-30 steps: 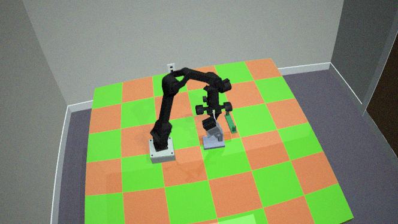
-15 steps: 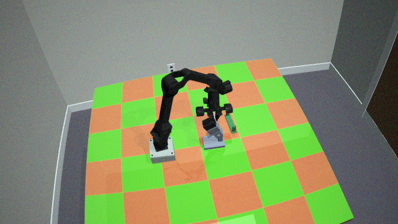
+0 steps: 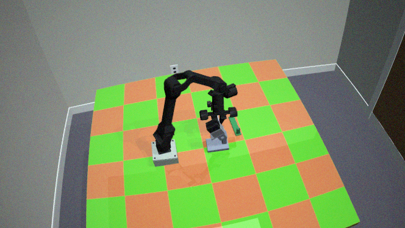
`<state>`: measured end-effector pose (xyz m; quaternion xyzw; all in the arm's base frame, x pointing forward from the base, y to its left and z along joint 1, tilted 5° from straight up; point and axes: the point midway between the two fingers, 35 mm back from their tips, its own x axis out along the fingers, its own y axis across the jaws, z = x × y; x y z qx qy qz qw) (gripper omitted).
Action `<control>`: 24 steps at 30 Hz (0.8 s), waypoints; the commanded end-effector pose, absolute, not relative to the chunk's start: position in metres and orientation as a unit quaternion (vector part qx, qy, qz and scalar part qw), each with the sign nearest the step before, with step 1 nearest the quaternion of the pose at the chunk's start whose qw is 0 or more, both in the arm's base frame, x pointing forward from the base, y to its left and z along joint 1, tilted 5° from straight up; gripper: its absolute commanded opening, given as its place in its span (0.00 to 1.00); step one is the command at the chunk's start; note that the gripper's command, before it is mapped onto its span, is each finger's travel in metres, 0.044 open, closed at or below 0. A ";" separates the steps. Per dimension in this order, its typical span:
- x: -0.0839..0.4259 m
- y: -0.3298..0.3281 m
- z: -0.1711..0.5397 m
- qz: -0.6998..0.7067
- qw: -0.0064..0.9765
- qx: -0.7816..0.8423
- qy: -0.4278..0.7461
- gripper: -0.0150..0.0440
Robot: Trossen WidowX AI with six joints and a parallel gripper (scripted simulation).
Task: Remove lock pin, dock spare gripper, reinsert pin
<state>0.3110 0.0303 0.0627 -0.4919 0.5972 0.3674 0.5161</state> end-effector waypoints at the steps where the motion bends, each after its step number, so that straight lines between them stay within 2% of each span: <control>1: 0.310 0.028 0.064 0.369 0.518 -0.492 0.594 0.25; 24: 0.306 0.010 0.063 0.373 0.515 -0.490 0.596 0.25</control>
